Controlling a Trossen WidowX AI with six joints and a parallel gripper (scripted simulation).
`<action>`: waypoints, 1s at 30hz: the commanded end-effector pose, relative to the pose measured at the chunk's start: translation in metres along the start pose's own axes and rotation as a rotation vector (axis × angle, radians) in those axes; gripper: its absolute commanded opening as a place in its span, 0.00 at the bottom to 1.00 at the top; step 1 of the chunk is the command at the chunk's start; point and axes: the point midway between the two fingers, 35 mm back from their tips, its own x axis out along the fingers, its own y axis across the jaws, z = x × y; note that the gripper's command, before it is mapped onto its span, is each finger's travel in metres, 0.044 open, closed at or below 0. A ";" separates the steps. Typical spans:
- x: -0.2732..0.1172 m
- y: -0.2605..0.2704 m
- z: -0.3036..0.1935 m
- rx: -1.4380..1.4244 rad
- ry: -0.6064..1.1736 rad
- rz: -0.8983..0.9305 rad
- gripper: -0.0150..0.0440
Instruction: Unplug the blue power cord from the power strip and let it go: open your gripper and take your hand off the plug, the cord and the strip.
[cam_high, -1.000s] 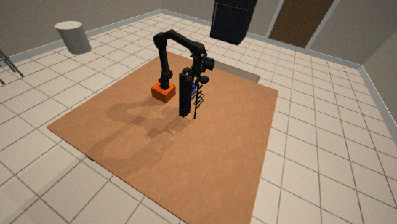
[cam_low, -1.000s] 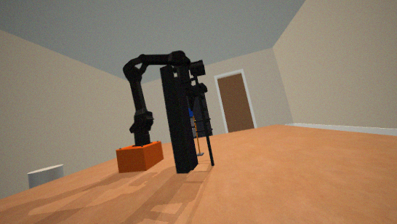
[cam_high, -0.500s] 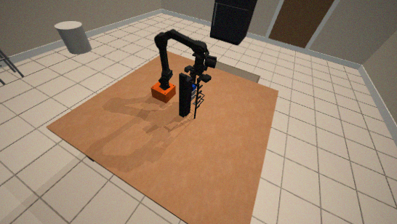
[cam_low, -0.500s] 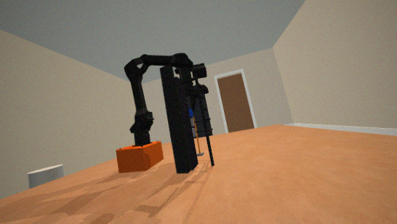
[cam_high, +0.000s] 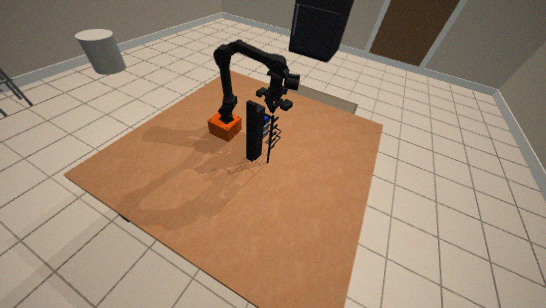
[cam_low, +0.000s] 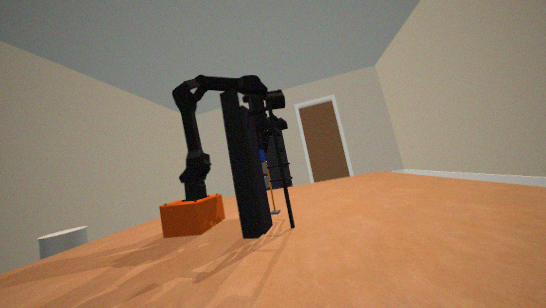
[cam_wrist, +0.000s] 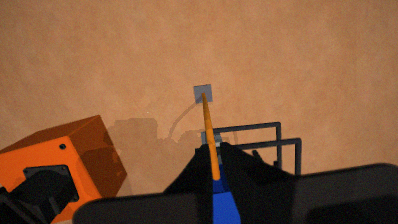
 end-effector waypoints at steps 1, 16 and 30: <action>0.001 -0.001 -0.007 0.016 0.015 0.002 0.48; -0.009 -0.001 -0.006 -0.021 -0.017 -0.018 0.53; -0.008 -0.002 -0.013 -0.021 -0.017 -0.018 0.53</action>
